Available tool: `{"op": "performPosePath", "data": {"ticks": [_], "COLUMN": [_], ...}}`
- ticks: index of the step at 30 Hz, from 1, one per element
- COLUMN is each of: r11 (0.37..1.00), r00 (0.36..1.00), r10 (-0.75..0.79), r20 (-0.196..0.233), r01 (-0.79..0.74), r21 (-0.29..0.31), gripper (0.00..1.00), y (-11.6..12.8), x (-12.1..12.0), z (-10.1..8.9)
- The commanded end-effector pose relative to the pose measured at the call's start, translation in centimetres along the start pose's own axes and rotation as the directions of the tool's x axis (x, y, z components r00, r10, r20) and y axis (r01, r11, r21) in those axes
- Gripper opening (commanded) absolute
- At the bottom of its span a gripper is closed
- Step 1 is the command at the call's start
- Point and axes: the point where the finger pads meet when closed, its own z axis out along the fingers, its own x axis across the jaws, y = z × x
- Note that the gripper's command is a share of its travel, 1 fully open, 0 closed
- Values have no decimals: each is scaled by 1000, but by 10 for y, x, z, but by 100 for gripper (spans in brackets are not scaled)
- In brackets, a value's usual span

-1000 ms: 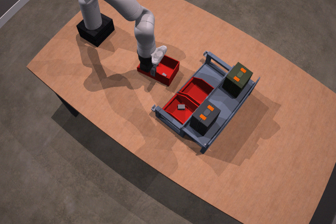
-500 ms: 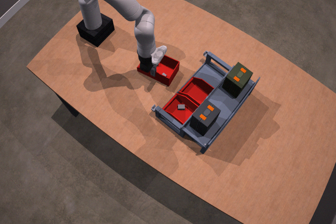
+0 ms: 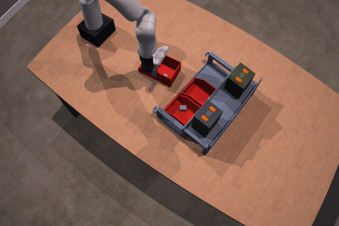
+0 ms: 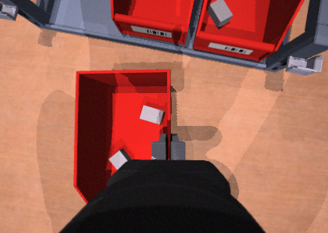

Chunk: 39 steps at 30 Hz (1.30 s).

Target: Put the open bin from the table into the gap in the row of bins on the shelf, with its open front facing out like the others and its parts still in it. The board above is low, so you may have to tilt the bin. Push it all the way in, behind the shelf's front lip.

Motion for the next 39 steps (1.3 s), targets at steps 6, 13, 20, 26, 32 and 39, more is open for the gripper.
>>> {"op": "performPosePath", "data": {"ticks": [6,13,20,26,32,39], "r11": [1000,1000,1000,1000,1000,1000], "r00": [1000,1000,1000,1000,1000,1000], "r10": [0,0,0,0,0,0], "r20": [-1,-1,-1,-1,-1,-1], "r01": [0,0,0,0,0,0], "r21": [2,2,2,2,2,2], "gripper": [0,0,0,0,0,0], "y": [-1,-1,-1,-1,-1,-1], "x": [0,0,0,0,0,0], "z": [-1,-5,-11,-18,-23,-27]}}
